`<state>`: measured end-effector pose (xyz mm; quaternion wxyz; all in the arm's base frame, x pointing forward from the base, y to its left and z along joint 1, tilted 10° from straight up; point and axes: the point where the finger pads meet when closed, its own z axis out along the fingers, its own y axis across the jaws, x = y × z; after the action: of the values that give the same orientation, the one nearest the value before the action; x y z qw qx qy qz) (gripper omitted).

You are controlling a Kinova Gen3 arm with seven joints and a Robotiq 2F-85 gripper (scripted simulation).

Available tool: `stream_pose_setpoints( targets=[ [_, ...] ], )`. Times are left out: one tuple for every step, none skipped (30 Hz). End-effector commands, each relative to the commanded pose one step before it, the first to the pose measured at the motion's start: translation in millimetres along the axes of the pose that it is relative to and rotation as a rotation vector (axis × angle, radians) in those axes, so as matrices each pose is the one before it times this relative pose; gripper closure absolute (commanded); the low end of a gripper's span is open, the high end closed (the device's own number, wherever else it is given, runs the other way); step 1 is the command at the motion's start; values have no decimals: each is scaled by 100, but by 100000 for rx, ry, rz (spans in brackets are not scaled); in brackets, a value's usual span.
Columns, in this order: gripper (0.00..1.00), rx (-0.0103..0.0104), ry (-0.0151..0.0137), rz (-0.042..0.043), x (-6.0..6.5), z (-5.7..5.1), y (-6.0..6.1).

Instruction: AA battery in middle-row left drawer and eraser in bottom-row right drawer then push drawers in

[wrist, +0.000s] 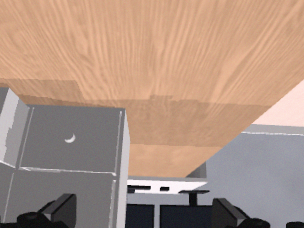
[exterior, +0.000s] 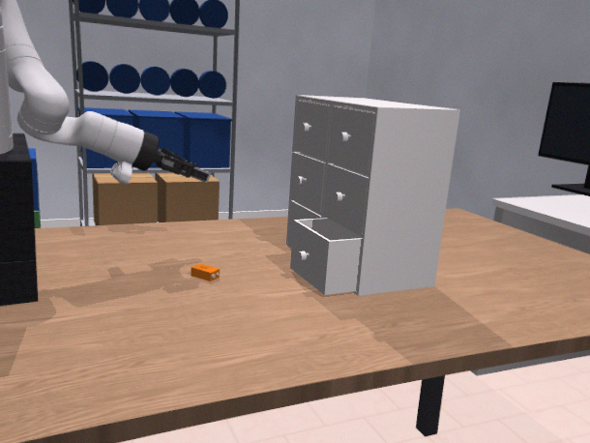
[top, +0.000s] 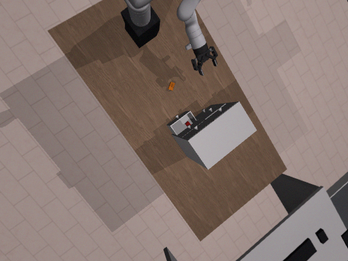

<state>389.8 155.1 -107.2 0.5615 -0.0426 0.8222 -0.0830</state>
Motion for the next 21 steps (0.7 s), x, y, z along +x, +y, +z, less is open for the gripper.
stream_pose_setpoints(
  targets=[
    [0,156,618,511,-235,-28,15],
    [0,-6,394,-1,-12,-7,0],
    [0,-9,420,-2,-13,-8,1],
    [0,-12,446,-3,-14,-9,1],
    [0,2,458,0,-14,-5,0],
    [0,14,472,3,-14,-2,-1],
    [0,0,0,0,0,0,0],
    [0,0,0,0,0,0,0],
    [0,11,498,2,-14,-3,-1],
    [0,8,524,1,-15,-5,-1],
    [0,3,550,1,-16,-6,0],
    [0,-1,576,0,-17,-8,0],
    [0,-7,602,-1,-18,-10,0],
    [0,-13,629,-3,-19,-12,1],
    [0,-19,655,-4,-20,-15,1],
    [0,14,653,3,-18,-6,-1],
    [0,17,672,3,-19,-5,-1],
    [0,10,697,2,-20,-7,-1],
    [0,2,721,0,-21,-10,0],
    [0,-7,745,-1,-22,-13,1],
    [0,-16,769,-4,-23,-16,1]
  ],
)
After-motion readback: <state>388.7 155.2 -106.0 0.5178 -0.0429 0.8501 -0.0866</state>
